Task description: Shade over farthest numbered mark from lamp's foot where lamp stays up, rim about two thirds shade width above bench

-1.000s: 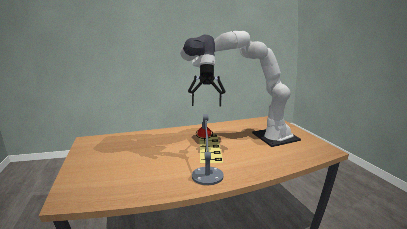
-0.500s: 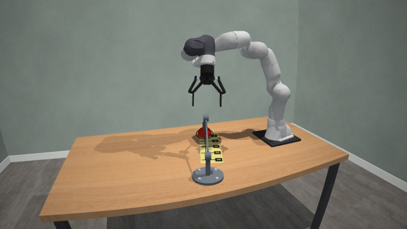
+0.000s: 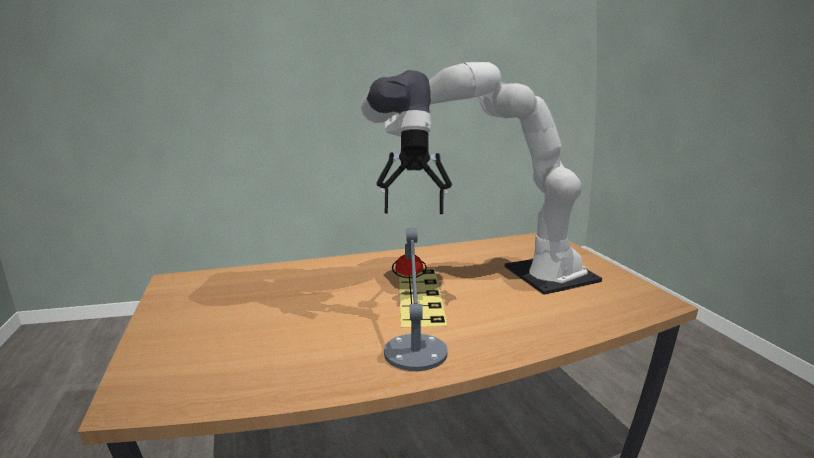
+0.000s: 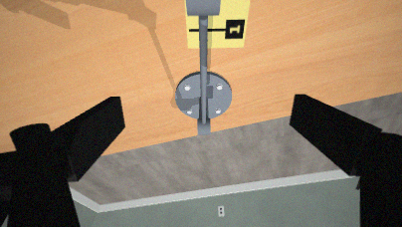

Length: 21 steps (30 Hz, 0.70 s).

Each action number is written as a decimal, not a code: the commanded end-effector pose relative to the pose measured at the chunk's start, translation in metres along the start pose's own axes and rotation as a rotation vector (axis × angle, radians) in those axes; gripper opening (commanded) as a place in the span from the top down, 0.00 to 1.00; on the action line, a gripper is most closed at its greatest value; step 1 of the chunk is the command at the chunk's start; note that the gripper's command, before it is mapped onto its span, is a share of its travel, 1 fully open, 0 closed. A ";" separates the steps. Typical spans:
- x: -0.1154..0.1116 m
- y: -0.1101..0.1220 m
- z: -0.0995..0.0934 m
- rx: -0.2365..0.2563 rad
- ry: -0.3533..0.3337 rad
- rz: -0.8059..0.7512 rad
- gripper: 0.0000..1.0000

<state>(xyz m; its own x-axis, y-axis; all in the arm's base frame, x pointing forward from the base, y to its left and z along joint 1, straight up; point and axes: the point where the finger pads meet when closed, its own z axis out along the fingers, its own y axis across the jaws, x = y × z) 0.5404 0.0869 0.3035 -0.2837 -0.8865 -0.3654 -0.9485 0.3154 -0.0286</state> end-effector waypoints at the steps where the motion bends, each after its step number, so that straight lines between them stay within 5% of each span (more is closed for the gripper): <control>1: 0.004 -0.002 0.008 -0.011 0.168 -0.006 0.00; 21: 0.020 0.002 0.050 -0.014 0.128 -0.001 0.00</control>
<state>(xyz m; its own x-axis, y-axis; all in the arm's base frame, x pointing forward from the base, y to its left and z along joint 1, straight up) 0.5364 0.0876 0.2583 -0.2954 -0.8879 -0.3526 -0.9473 0.3201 -0.0124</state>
